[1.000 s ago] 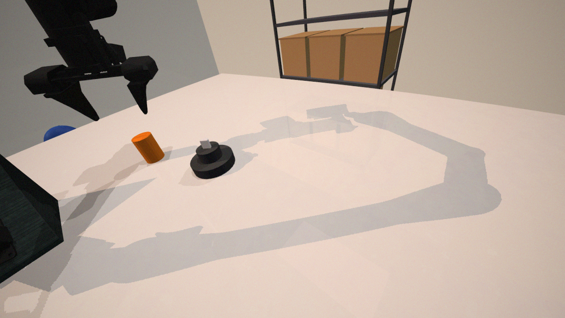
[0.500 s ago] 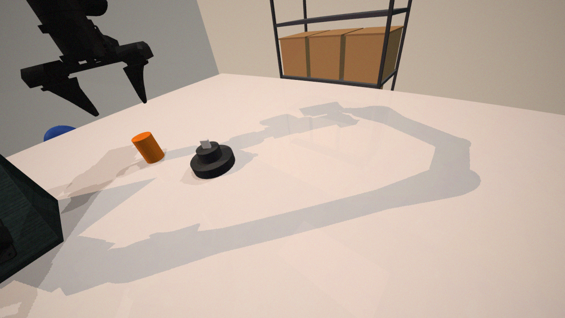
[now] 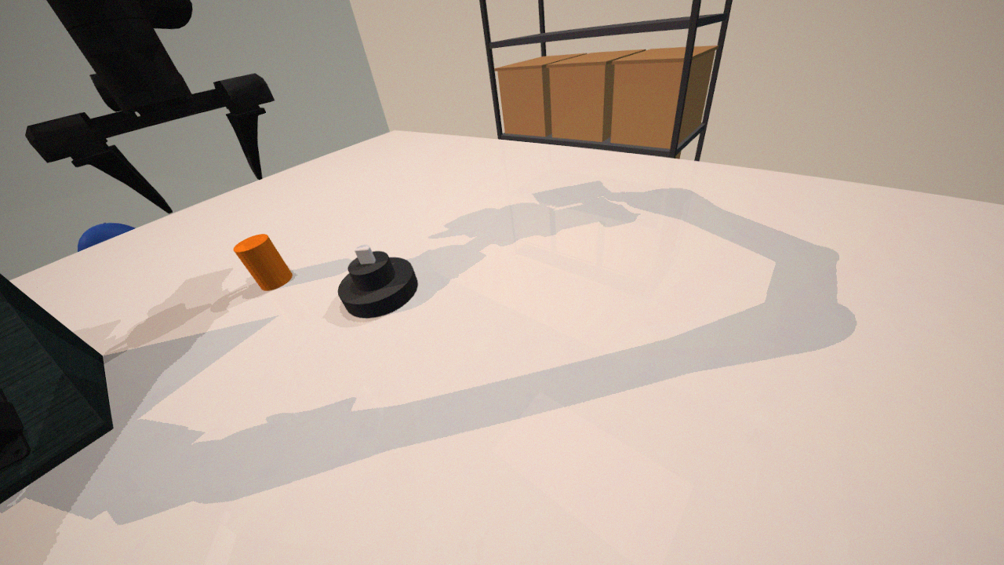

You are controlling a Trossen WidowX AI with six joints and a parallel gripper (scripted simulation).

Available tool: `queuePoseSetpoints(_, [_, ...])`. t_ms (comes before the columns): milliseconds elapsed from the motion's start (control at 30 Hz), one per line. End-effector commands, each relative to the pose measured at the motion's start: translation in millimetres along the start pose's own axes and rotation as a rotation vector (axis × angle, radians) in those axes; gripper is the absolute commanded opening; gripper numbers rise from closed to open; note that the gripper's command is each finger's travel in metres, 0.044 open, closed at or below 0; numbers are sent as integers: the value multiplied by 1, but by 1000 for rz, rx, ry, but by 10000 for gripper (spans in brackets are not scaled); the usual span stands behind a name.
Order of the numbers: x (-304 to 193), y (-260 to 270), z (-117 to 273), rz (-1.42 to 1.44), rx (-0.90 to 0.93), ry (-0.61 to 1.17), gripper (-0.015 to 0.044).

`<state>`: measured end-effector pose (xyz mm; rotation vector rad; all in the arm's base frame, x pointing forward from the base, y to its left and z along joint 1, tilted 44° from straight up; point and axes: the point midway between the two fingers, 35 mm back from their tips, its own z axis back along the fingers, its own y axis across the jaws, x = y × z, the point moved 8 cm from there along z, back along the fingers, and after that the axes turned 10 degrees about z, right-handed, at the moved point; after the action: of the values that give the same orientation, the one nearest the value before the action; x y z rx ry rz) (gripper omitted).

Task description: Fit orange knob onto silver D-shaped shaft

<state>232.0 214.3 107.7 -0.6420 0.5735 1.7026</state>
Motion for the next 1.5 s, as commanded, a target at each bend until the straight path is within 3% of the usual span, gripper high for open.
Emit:
queuePoseSetpoints(0, [-1,0,-7,19,-3,3,440])
queuePoseSetpoints(100, [-1,0,-31,18,-3,4,440])
queuePoseSetpoints(333, [0,-1,-47,18,-3,4,440])
queuePoseSetpoints(1467, [0,-3,-97,18,-4,5,440])
